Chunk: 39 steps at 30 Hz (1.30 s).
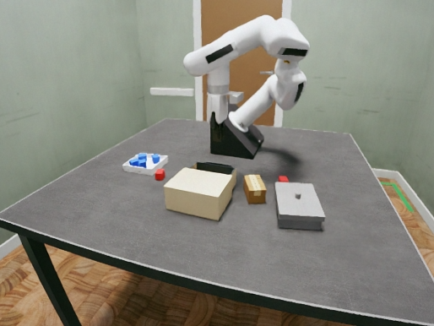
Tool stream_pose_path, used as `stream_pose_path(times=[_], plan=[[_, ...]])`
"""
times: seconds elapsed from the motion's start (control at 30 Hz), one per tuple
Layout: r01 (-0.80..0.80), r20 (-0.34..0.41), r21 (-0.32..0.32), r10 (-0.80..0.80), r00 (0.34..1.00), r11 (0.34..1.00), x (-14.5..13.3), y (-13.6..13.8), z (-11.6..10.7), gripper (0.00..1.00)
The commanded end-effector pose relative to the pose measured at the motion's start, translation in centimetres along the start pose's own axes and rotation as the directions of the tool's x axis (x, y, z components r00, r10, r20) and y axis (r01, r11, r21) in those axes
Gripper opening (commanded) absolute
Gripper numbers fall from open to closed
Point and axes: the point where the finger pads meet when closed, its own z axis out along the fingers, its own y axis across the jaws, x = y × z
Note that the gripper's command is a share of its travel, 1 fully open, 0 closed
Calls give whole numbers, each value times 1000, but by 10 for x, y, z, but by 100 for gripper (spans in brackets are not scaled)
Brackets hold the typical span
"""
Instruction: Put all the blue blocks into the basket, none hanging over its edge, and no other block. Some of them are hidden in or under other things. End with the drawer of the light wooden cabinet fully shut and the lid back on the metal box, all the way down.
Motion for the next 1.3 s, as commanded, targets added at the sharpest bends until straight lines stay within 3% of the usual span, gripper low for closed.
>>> stream_pose_path(times=[0.0,0.9,1.27], plan=[[1,1,-3,-1,1000,1000,0,1,-1,24],[0,3,-2,0,1000,1000,0,1,7,24],[0,3,-2,0,1000,1000,0,1,31,24]])
